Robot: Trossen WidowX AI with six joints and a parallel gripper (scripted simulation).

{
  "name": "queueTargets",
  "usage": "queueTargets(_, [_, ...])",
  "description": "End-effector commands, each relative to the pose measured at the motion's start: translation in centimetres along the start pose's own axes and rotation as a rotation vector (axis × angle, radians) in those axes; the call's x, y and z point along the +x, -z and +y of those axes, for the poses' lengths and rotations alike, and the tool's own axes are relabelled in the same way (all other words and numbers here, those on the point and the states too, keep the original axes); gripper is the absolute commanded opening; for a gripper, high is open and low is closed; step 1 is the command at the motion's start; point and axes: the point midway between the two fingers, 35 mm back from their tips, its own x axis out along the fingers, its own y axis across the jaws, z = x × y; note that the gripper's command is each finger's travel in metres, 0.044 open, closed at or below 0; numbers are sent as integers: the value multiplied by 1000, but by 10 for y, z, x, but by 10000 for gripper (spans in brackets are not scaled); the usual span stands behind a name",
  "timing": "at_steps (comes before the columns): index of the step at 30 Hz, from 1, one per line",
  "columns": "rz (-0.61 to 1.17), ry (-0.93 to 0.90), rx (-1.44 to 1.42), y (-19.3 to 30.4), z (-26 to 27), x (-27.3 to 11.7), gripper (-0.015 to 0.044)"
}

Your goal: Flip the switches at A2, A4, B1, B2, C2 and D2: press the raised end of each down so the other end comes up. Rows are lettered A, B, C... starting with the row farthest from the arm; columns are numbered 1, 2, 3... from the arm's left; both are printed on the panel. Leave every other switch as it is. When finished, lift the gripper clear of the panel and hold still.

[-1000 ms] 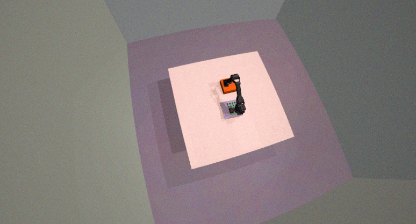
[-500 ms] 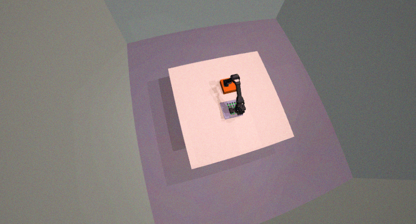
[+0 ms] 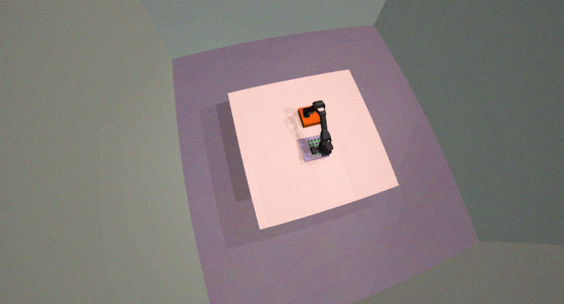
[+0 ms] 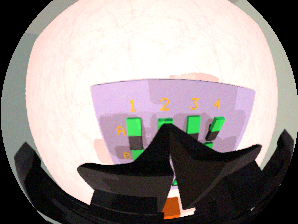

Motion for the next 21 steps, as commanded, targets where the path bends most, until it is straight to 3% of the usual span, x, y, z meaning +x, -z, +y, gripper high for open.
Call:
queueTargets(1, [1, -5, 3, 0, 1, 2, 0])
queueTargets(12, [1, -5, 3, 0, 1, 3, 0])
queueTargets(17, [-22, -4, 3, 2, 1, -59, 0])
queueTargets(21, [-24, -5, 3, 3, 1, -62, 0])
